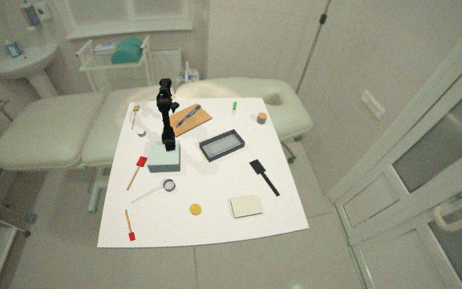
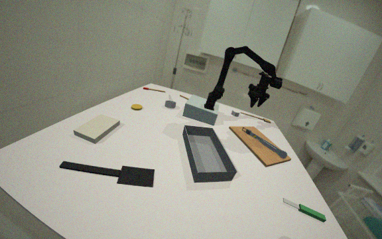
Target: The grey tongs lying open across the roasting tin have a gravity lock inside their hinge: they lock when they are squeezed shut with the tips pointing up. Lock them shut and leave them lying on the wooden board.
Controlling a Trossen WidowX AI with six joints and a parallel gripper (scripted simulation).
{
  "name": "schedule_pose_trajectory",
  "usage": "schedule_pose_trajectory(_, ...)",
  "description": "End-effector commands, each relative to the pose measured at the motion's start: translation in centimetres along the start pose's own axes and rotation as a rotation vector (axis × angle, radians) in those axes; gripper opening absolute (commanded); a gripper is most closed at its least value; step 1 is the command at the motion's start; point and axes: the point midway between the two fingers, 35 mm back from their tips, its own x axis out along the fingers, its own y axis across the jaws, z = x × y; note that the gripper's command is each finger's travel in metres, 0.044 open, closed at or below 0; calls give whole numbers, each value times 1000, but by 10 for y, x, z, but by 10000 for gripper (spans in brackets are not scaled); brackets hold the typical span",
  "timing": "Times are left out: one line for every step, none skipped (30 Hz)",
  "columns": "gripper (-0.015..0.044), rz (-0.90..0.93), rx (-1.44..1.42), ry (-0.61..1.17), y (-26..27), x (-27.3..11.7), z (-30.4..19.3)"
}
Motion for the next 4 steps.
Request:
schedule_pose_trajectory(440,-3,-5,-1,0,-1,0)
schedule_pose_trajectory(440,-3,-5,-1,0,-1,0)
schedule_pose_trajectory(440,-3,-5,-1,0,-1,0)
schedule_pose_trajectory(440,-3,-5,-1,0,-1,0)
